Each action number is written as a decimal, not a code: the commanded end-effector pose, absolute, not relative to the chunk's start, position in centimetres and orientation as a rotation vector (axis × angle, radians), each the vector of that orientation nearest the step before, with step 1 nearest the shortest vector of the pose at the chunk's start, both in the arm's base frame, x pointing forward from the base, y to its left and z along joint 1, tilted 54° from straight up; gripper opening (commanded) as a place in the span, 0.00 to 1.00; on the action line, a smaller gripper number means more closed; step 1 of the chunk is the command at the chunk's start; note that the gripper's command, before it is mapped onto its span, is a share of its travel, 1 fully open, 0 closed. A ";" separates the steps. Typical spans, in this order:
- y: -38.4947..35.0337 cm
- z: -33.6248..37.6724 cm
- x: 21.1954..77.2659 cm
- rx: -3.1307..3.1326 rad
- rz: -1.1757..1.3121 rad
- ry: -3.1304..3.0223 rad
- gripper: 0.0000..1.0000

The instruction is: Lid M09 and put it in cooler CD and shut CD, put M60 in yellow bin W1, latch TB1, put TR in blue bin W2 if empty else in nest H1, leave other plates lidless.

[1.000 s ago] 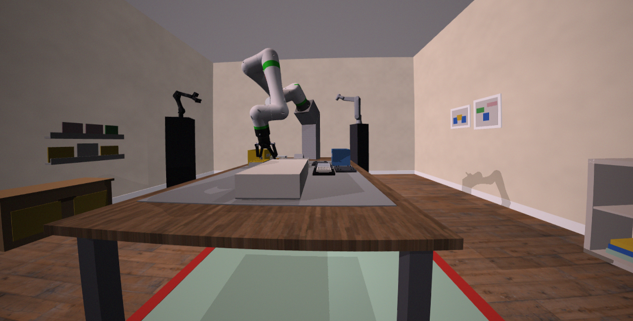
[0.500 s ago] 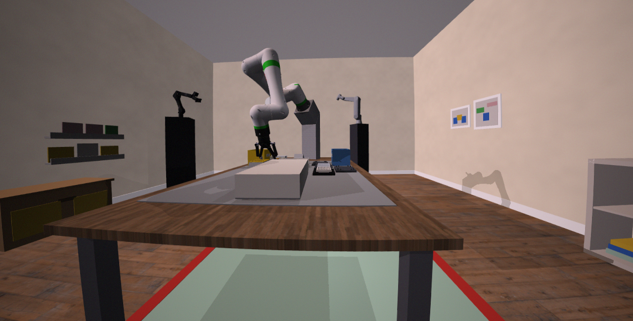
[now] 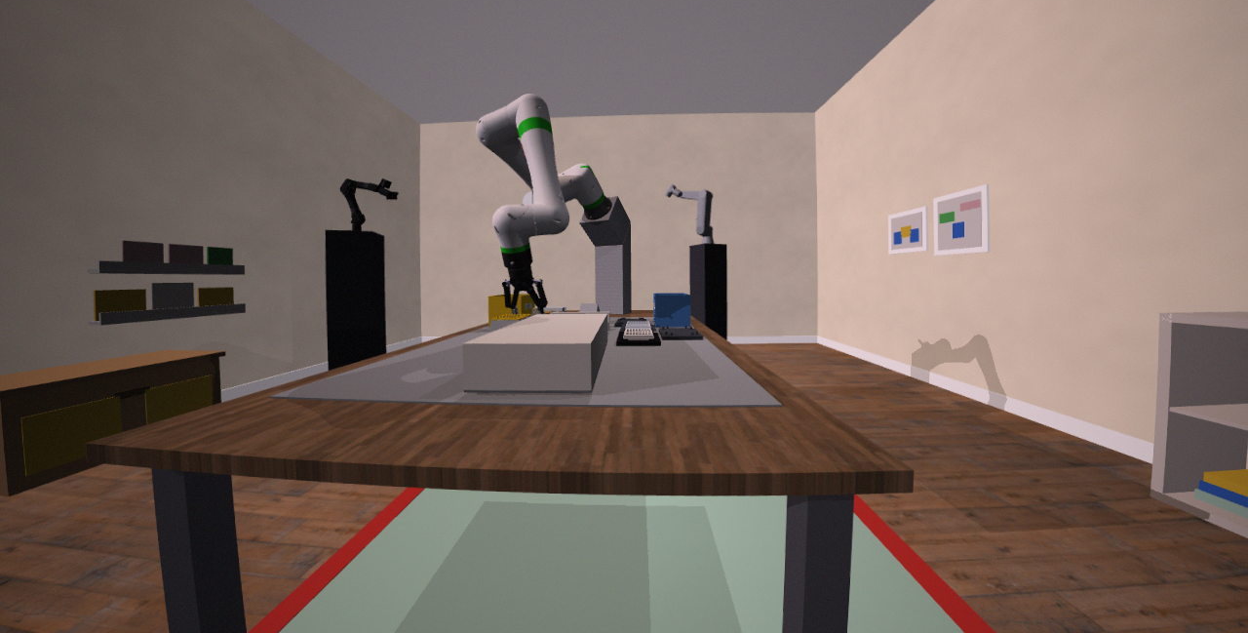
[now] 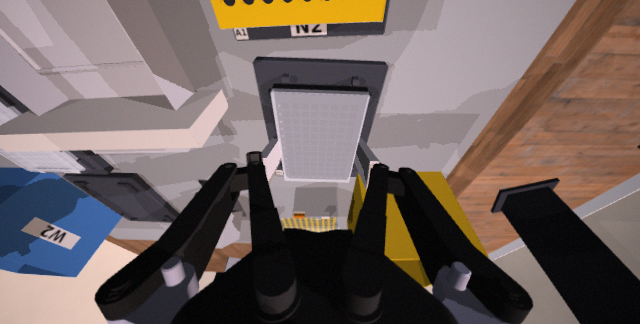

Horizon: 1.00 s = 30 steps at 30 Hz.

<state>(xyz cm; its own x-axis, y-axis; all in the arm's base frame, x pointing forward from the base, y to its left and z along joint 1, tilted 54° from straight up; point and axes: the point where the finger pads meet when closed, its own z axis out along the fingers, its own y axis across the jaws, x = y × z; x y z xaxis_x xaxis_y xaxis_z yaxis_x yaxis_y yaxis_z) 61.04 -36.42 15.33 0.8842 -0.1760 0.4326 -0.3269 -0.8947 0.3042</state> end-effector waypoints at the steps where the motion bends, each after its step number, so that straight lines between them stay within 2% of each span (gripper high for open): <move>1: -36.4 15.4 61.0 2.680 0.566 -0.372 0.00; 30: -35.1 17.1 59.0 2.680 0.566 -0.372 0.00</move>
